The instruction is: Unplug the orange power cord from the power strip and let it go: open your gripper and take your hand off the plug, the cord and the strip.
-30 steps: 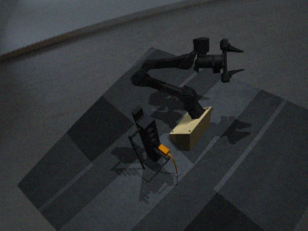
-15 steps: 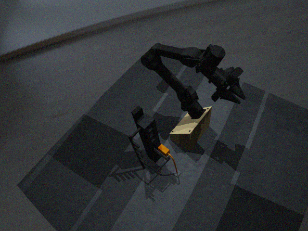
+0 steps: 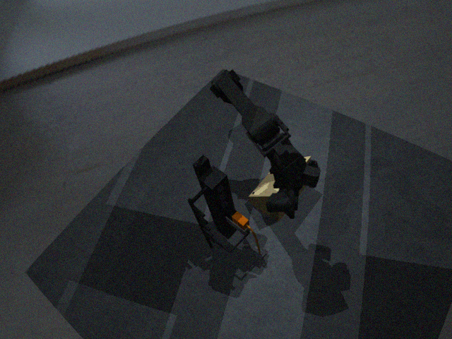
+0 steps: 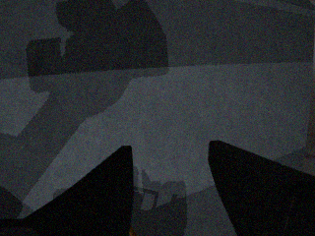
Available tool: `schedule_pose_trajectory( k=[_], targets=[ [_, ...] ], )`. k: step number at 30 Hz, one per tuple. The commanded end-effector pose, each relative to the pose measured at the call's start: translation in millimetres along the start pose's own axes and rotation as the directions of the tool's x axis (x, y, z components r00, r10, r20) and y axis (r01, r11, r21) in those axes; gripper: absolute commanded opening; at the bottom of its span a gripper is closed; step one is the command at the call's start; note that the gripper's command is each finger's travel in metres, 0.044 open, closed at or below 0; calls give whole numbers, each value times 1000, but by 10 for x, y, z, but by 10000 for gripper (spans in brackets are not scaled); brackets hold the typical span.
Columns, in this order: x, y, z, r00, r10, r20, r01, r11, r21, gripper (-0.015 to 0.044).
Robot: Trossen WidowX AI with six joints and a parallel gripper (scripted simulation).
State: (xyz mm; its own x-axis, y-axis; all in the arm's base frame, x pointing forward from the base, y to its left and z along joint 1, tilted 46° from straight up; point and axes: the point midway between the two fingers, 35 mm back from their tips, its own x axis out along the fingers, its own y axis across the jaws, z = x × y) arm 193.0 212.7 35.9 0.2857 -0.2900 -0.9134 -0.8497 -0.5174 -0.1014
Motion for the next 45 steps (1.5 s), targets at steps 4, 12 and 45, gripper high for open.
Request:
schedule_pose_trajectory(
  k=[4,12,45],
  targets=[
    [512,-83,-1060,895,355,-269,-221,878,424,160],
    [585,-63,-1243,858,418,-298,-240,840,486,160],
    [407,75,-1571,857,419,-300,-241,840,486,160]
  ],
)
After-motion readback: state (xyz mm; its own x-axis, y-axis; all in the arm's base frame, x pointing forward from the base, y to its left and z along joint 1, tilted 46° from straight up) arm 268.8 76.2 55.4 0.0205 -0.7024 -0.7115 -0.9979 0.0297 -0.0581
